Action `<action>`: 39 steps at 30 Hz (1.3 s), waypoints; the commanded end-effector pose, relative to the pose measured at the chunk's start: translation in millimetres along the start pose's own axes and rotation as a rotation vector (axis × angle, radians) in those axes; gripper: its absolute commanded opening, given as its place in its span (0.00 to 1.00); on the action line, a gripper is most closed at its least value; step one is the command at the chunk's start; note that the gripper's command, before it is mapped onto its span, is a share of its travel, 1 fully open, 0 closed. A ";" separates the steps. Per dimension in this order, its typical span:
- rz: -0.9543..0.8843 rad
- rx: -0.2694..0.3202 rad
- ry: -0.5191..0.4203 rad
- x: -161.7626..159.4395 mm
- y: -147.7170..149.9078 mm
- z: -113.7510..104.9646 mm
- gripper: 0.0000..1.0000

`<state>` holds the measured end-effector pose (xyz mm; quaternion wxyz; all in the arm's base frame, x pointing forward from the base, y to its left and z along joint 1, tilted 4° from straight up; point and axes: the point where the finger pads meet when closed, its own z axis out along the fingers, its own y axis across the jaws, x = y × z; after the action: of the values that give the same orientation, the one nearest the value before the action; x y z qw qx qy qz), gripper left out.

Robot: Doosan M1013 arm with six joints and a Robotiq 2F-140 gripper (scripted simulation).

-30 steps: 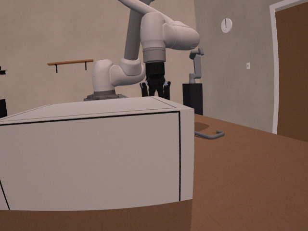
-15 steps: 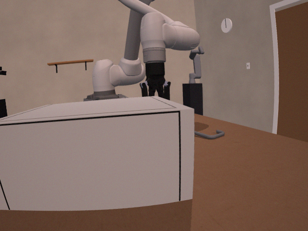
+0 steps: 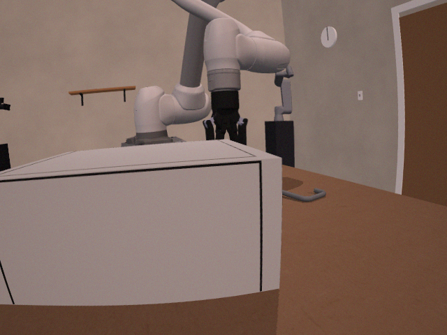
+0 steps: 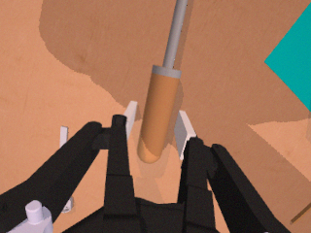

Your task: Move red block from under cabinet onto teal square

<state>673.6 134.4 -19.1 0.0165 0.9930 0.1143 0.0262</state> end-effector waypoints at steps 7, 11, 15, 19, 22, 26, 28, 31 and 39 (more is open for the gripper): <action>0.000 0.000 0.000 0.0 0.0 -0.1 0.34; 0.000 0.000 0.000 0.0 0.0 -0.1 0.00; 0.000 0.000 0.000 0.0 0.0 -0.1 0.00; 0.000 0.000 0.000 0.0 0.0 -0.1 0.00; 0.000 0.000 0.000 0.0 0.0 -0.1 0.00; 0.000 0.000 0.000 0.0 0.0 -0.1 0.00; 0.000 0.000 0.000 0.0 0.0 -0.1 0.00; 0.000 0.000 0.000 0.0 0.0 -0.1 0.00; 0.000 0.000 0.000 0.0 0.0 -0.1 0.00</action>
<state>673.6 134.4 -19.0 0.0165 0.9930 0.1143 0.0263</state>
